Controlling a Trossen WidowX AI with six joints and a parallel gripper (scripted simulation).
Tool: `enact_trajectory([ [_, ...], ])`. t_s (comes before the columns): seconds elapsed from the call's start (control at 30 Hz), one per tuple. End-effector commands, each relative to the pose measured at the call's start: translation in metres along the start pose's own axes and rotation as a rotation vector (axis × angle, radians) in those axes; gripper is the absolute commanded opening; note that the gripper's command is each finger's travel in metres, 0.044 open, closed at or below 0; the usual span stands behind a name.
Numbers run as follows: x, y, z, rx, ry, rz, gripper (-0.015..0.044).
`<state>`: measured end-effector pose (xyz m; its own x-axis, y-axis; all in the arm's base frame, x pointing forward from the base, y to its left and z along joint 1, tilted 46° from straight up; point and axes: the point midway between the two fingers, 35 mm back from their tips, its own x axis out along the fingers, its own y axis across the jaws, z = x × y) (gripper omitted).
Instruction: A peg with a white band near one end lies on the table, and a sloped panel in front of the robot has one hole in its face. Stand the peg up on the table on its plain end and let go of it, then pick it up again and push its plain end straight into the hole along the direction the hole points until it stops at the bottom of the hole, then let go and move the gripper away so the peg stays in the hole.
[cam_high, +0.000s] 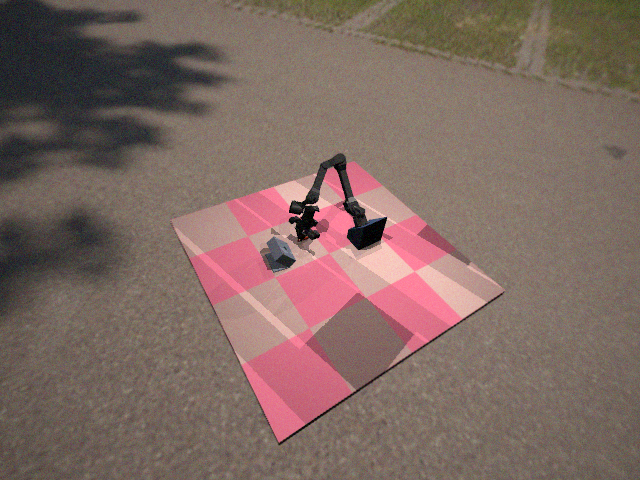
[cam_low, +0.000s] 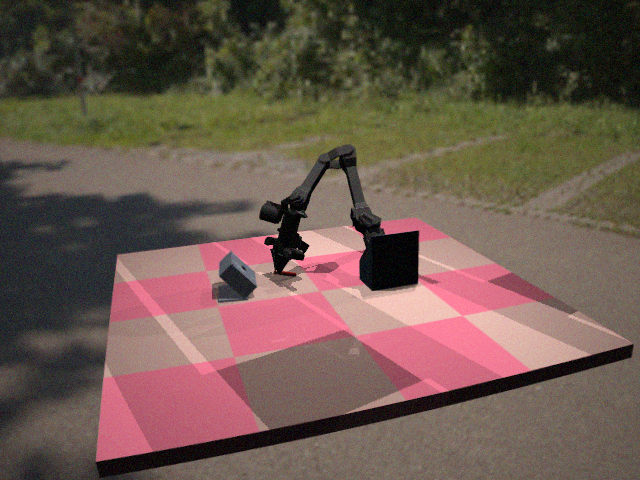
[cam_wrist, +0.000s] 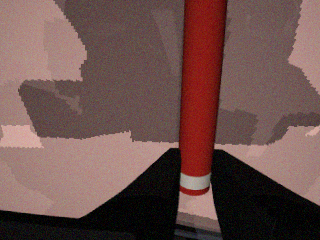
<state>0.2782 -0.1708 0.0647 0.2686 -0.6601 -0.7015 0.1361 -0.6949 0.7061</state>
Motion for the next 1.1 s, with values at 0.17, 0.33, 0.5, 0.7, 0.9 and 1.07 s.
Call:
enact_trajectory([
  [0.17,-0.005,-0.002,0.004,-0.006,0.078,-0.004,0.0049],
  [0.33,-0.008,-0.002,0.006,-0.006,0.122,-0.004,0.0049],
  [0.5,-0.011,-0.002,0.008,-0.006,0.165,-0.004,0.0049],
  [0.7,-0.014,-0.002,0.011,-0.006,0.217,-0.004,0.0049],
  [0.9,-0.017,-0.002,0.013,-0.006,0.269,-0.005,0.0049],
  [1.07,-0.019,-0.002,0.016,-0.006,0.312,-0.005,0.0049],
])
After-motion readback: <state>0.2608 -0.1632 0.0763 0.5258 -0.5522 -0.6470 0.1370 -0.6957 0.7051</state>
